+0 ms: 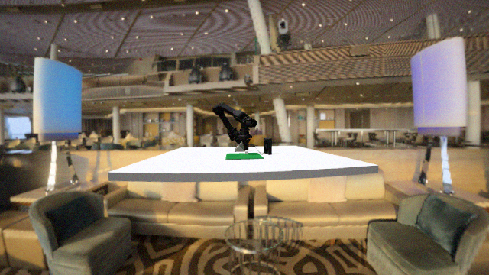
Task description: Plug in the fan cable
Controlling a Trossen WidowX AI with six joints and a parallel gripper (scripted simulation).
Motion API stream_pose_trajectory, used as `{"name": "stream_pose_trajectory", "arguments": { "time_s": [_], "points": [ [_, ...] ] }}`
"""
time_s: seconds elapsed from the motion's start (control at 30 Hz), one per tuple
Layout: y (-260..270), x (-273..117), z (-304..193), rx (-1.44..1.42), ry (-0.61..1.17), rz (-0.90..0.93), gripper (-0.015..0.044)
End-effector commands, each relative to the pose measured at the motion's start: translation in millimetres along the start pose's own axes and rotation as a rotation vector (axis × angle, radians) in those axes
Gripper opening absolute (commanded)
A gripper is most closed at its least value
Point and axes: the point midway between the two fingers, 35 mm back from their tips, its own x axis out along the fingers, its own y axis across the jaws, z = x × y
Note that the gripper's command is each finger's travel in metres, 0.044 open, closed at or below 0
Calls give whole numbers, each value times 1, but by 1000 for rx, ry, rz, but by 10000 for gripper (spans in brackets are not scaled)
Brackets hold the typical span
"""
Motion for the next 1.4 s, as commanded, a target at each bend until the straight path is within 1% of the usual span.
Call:
{"name": "stream_pose_trajectory", "arguments": {
  "time_s": [0.0,1.37],
  "points": [
    [0,2,0,-8,-4,4,0],
    [0,6,-1,-17,-4,4,0]
  ]
}}
